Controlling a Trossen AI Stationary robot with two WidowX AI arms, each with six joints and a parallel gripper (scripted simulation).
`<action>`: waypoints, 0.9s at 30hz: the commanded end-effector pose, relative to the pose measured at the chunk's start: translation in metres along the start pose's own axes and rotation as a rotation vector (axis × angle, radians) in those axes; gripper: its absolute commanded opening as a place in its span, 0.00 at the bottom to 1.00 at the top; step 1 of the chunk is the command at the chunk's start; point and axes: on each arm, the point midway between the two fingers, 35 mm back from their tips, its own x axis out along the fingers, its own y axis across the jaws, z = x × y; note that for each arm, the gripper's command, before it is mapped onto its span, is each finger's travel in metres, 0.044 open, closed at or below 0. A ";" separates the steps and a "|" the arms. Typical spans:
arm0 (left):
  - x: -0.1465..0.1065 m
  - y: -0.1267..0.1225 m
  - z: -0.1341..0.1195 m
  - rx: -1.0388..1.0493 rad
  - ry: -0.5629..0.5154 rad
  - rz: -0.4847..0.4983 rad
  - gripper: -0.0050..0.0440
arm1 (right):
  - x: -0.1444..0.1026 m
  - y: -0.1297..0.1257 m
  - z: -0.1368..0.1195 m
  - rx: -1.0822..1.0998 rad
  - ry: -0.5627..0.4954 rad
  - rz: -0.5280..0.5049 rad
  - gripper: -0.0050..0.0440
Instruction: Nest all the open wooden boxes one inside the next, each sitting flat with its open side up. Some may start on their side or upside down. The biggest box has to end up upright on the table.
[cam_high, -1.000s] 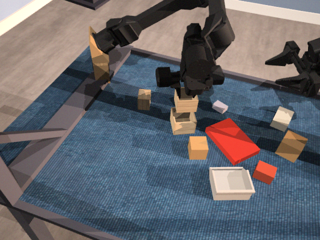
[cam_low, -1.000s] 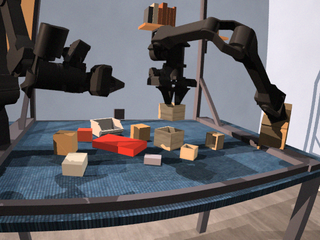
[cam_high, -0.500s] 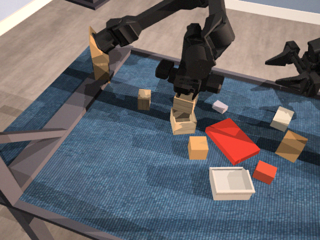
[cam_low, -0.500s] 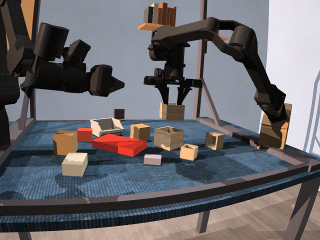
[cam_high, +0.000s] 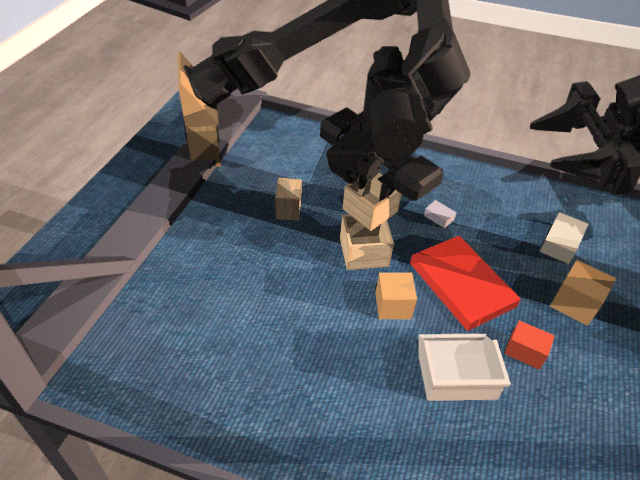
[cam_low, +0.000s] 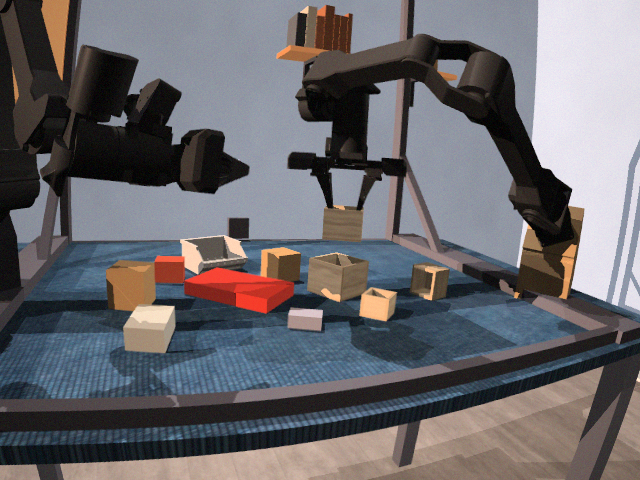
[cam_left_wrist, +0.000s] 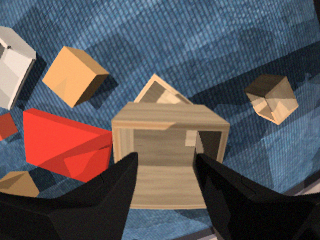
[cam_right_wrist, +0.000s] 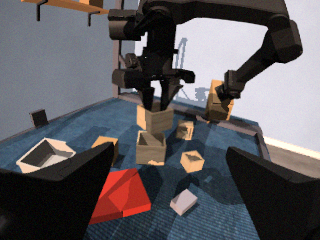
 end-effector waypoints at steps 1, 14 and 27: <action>-0.003 0.003 0.000 0.147 -0.018 0.019 0.64 | 0.000 0.000 0.000 0.004 0.001 0.001 0.92; -0.003 0.003 0.000 0.529 -0.014 0.022 0.64 | 0.000 0.000 0.000 0.004 0.001 0.001 0.92; 0.000 0.002 -0.002 0.608 -0.013 0.020 0.64 | 0.000 0.000 0.000 0.004 0.001 0.001 0.92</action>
